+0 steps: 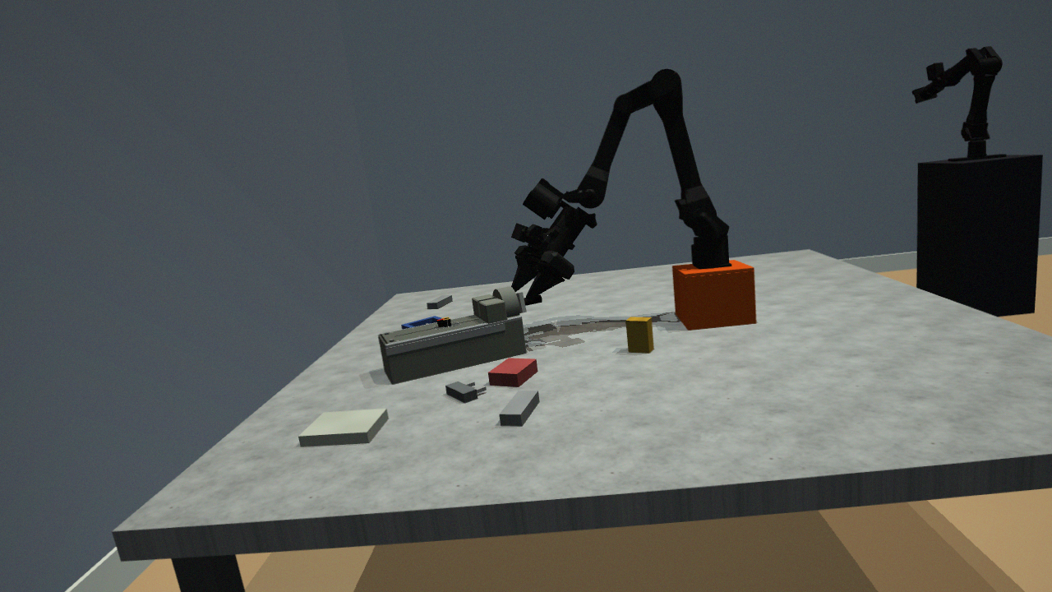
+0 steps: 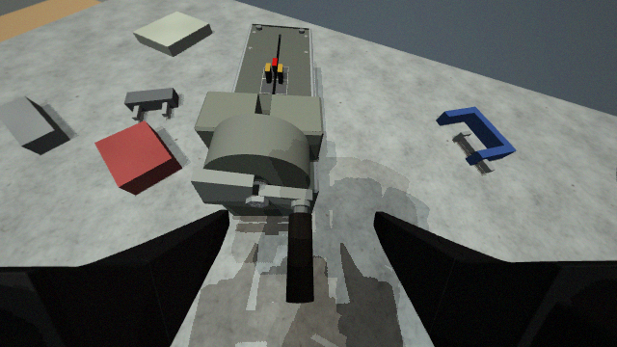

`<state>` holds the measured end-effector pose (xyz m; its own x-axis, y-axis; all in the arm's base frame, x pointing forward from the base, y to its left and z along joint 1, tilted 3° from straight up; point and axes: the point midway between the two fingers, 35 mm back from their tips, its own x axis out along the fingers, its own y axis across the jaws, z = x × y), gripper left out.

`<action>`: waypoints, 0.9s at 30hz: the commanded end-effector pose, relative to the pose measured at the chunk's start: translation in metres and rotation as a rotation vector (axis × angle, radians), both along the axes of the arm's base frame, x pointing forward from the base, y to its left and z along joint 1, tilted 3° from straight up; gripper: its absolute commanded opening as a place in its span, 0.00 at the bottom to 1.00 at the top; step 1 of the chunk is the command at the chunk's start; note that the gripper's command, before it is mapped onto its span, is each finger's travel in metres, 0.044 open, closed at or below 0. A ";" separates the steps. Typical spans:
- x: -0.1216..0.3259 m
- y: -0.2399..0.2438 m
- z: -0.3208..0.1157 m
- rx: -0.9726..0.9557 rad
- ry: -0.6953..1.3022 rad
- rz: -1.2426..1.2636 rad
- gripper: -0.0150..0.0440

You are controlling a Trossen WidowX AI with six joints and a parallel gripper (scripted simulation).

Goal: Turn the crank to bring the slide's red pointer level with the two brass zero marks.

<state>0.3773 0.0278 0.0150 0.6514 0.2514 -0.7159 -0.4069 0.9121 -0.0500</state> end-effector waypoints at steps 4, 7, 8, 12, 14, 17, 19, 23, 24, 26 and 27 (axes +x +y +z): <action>0.000 0.000 -0.013 -0.001 0.000 0.006 1.00; 0.000 0.000 -0.018 -0.001 0.000 0.006 1.00; 0.000 -0.001 -0.019 -0.001 0.000 0.006 1.00; -0.001 -0.001 -0.026 -0.001 0.000 0.006 1.00; -0.001 -0.001 -0.029 -0.001 0.000 0.006 1.00; -0.002 -0.001 -0.034 -0.001 0.001 0.006 1.00; -0.002 -0.001 -0.037 -0.001 0.001 0.006 1.00; -0.002 -0.002 -0.040 -0.001 0.001 0.006 1.00; -0.002 -0.002 -0.040 -0.001 0.001 0.006 0.96; -0.002 -0.002 -0.040 -0.001 0.001 0.006 0.87; -0.002 -0.002 -0.040 -0.001 0.001 0.006 0.82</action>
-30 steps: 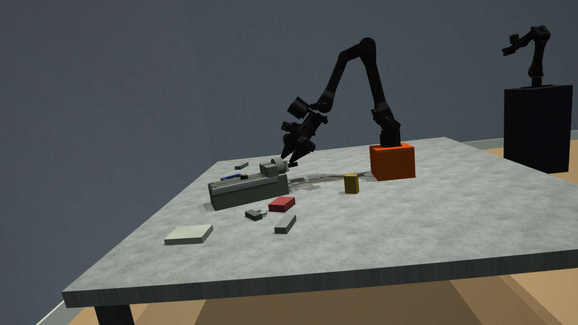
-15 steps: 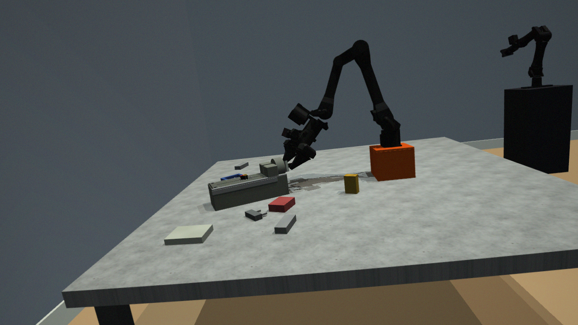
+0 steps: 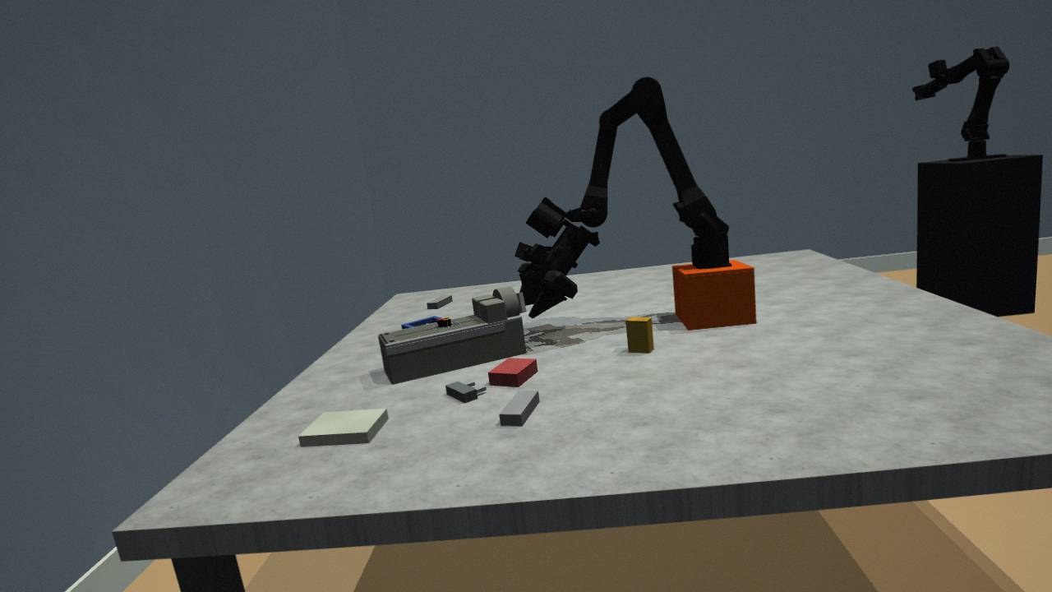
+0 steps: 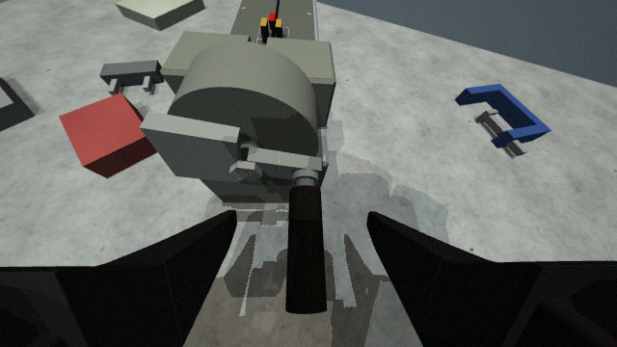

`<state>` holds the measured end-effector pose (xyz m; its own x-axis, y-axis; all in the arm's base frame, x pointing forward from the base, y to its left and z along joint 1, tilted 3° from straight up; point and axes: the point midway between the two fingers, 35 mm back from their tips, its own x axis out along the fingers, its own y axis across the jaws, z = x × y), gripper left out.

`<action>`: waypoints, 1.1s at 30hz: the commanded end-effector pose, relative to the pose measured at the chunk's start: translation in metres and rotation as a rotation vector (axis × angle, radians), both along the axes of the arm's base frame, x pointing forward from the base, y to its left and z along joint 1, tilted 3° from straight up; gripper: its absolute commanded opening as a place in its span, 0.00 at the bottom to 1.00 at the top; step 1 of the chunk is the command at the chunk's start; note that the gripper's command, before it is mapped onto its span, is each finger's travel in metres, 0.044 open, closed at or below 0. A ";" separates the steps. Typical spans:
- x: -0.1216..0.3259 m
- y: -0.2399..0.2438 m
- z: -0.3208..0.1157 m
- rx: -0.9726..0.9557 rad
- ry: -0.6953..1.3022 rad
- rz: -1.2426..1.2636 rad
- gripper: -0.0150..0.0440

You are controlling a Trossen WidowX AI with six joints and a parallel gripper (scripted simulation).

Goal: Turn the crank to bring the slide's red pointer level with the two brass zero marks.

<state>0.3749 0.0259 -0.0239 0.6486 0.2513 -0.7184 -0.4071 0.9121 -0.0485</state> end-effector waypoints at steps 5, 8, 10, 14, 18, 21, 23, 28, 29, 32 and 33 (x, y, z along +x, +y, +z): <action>0.000 0.000 -0.001 -0.001 -0.003 0.006 0.60; 0.000 0.000 -0.001 -0.001 -0.003 0.006 0.47; 0.000 0.000 -0.001 -0.001 -0.003 0.006 0.38; 0.000 0.000 -0.001 -0.001 -0.003 0.006 0.25; 0.000 0.000 -0.001 -0.001 -0.003 0.006 0.25; 0.000 0.000 -0.002 -0.001 -0.003 0.006 0.25; 0.000 0.000 -0.002 -0.001 -0.003 0.006 0.25; -0.001 0.001 -0.007 -0.001 -0.003 0.006 0.25; -0.001 0.001 -0.009 -0.001 -0.003 0.006 0.25; -0.001 0.002 -0.013 -0.001 -0.003 0.006 0.25; -0.001 0.002 -0.014 -0.001 -0.003 0.006 0.25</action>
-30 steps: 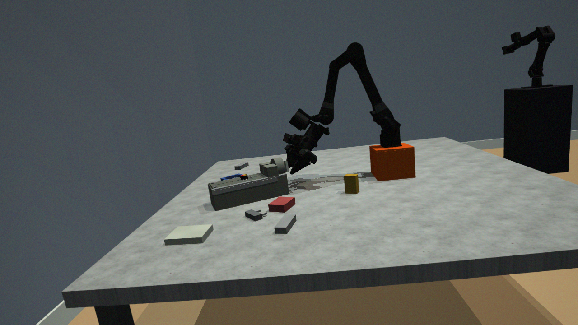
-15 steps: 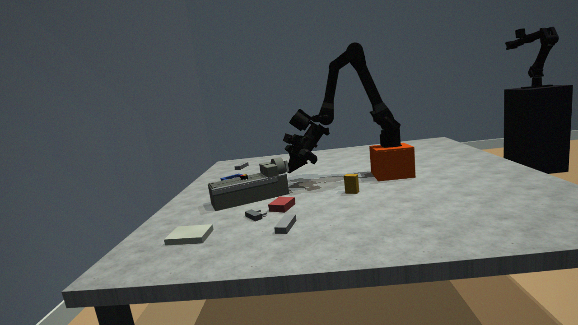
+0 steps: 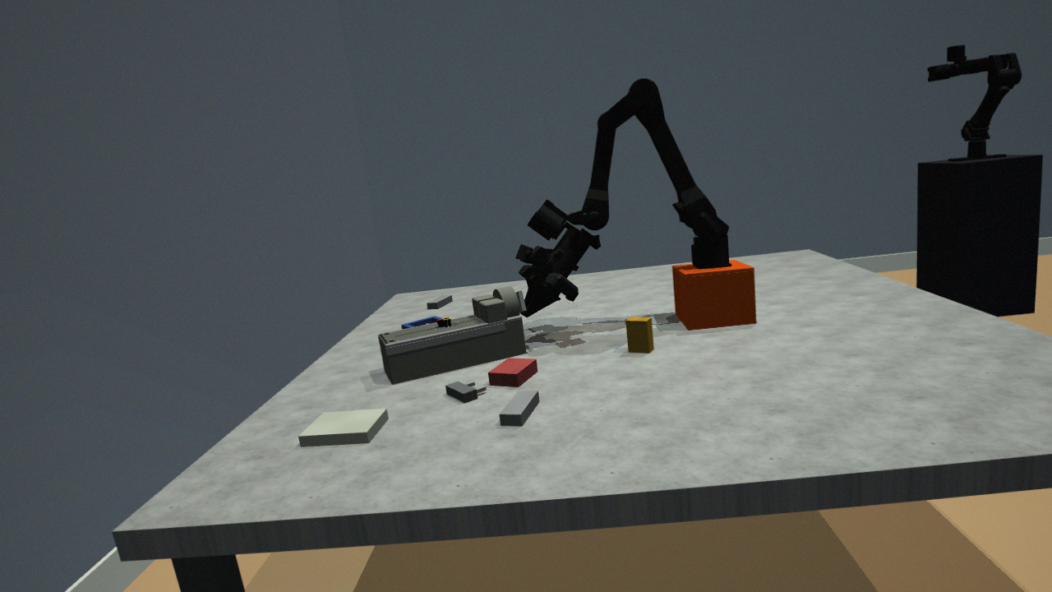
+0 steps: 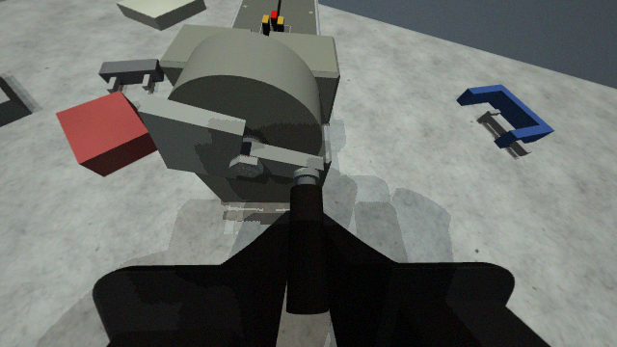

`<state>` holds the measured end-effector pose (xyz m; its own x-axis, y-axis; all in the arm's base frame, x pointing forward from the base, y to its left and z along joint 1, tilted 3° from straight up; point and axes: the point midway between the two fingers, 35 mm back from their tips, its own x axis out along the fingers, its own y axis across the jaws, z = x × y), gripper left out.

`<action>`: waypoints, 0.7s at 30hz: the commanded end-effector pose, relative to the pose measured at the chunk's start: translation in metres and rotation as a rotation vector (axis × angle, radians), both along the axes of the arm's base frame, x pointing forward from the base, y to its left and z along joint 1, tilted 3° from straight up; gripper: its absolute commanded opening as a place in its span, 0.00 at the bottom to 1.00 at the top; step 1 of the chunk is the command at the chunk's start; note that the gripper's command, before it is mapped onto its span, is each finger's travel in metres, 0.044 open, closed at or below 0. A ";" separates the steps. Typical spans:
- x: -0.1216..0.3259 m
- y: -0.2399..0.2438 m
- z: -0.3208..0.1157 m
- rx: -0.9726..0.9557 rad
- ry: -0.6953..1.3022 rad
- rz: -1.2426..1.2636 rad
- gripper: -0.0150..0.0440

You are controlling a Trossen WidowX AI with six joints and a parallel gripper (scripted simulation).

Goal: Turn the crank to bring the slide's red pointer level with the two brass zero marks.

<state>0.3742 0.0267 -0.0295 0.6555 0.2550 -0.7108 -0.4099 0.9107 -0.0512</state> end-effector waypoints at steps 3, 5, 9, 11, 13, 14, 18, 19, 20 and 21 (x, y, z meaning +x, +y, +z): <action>-0.001 0.003 -0.011 -0.002 0.008 0.002 0.25; -0.002 0.005 -0.013 -0.002 0.008 0.002 0.25; -0.004 0.008 -0.016 -0.002 0.008 0.002 0.25; -0.004 0.009 -0.018 -0.002 0.008 0.002 0.25; -0.005 0.011 -0.019 -0.002 0.008 0.002 0.25; -0.005 0.011 -0.019 -0.002 0.008 0.002 0.25; -0.006 0.014 -0.021 -0.002 0.008 0.002 0.25; -0.007 0.014 -0.021 -0.002 0.008 0.002 0.25; -0.007 0.015 -0.021 -0.002 0.008 0.002 0.25; -0.007 0.015 -0.022 -0.002 0.008 0.002 0.25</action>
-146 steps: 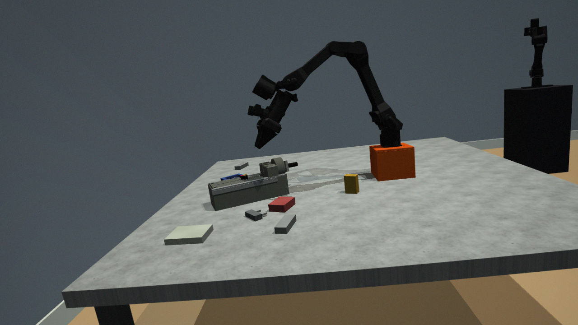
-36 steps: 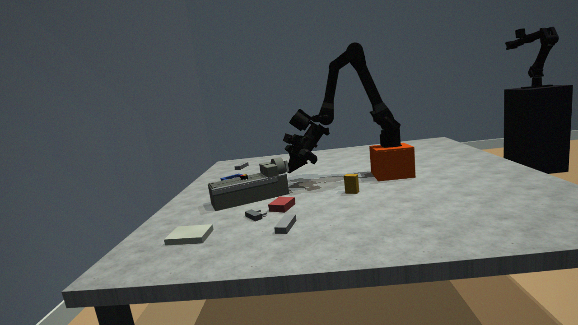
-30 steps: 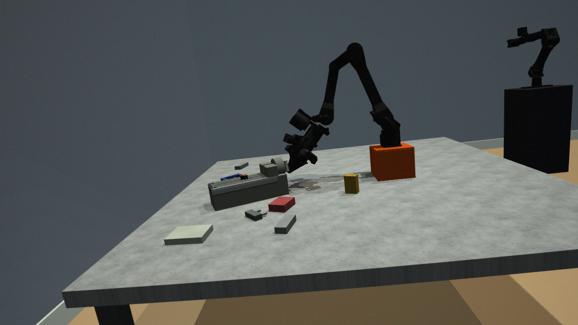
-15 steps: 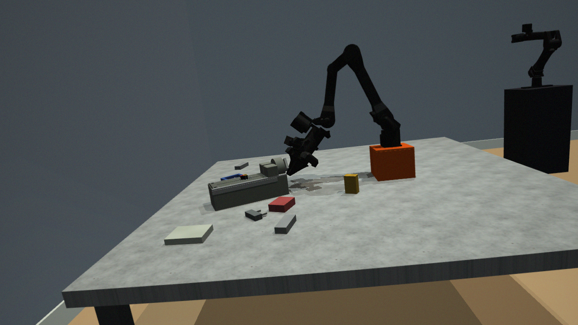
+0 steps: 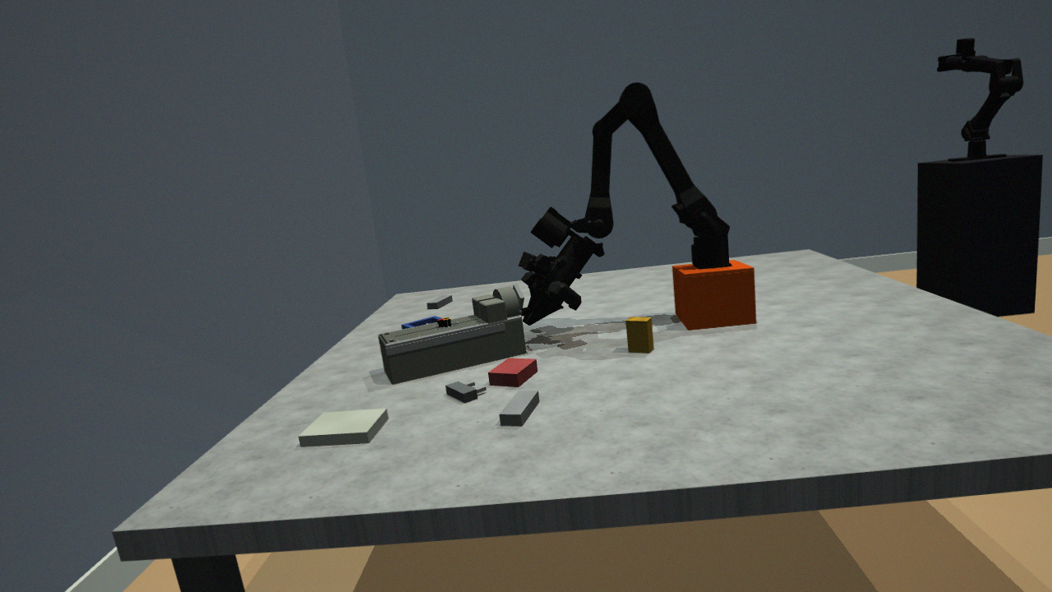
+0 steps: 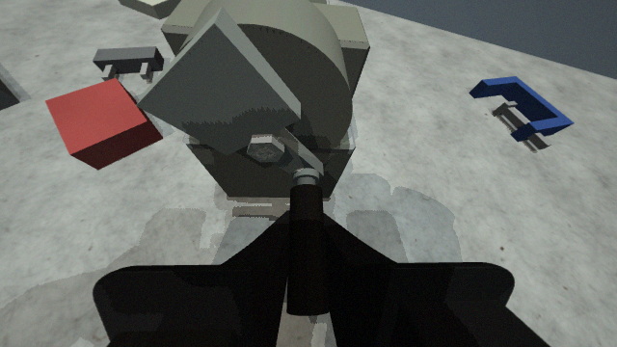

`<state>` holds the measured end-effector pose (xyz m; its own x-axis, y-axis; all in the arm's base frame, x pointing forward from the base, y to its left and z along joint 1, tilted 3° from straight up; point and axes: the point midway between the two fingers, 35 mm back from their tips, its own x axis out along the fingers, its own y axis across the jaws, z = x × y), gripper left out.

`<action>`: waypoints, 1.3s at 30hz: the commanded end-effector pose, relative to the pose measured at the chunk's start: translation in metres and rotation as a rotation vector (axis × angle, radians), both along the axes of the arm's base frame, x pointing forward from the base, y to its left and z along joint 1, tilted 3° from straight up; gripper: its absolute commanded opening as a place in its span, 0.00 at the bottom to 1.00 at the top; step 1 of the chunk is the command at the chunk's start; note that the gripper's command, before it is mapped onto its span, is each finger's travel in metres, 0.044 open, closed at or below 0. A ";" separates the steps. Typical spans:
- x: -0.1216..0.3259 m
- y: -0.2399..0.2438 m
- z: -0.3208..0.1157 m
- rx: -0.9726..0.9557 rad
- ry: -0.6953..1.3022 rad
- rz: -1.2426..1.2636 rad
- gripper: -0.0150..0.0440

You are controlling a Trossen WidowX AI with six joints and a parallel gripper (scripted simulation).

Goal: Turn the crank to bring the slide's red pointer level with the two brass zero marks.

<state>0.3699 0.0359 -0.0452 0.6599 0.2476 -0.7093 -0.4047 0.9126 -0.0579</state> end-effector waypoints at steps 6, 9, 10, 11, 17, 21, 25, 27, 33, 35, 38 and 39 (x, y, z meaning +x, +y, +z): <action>-0.004 0.009 -0.007 0.004 0.013 0.008 0.25; -0.005 0.010 -0.008 0.004 0.013 0.008 0.25; -0.005 0.011 -0.008 0.004 0.013 0.008 0.25; -0.005 0.011 -0.008 0.004 0.013 0.008 0.25; -0.006 0.013 -0.008 0.004 0.013 0.008 0.25; -0.007 0.015 -0.009 0.005 0.013 0.008 0.25; -0.007 0.016 -0.009 0.005 0.013 0.008 0.25; -0.008 0.016 -0.009 0.005 0.013 0.008 0.25; -0.008 0.018 -0.009 0.005 0.013 0.008 0.25; -0.009 0.018 -0.009 0.005 0.013 0.008 0.25; -0.009 0.019 -0.009 0.005 0.013 0.008 0.25; -0.009 0.019 -0.009 0.005 0.013 0.008 0.25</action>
<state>0.3642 0.0472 -0.0519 0.6614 0.2355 -0.7121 -0.3936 0.9172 -0.0622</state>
